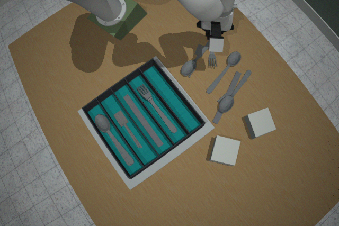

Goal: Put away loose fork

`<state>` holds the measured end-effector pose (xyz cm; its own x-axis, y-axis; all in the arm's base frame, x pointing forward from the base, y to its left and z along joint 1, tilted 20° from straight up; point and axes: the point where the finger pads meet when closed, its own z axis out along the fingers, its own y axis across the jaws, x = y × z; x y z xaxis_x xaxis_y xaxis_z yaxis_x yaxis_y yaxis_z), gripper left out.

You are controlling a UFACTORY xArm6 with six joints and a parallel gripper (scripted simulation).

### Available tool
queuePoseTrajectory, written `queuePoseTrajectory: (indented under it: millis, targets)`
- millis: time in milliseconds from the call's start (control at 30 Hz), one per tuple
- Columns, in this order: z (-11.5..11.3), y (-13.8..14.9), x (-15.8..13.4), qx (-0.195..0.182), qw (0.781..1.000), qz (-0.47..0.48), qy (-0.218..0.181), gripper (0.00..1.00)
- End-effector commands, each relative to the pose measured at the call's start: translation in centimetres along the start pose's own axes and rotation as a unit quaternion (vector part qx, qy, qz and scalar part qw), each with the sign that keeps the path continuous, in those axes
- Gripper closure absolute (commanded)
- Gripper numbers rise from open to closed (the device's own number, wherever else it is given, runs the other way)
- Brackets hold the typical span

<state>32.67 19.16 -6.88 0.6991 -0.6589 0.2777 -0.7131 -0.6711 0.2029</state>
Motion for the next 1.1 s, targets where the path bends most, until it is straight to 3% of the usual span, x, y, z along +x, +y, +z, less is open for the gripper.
queuePoseTrajectory:
  millis: [0, 1067]
  targets:
    - [0.3, -0.2, 0.0, 0.002, 1.000, 0.000, 0.000, 0.70]
    - [2.0, -0.2, 0.0, 0.002, 1.000, 0.000, 0.000, 0.70]
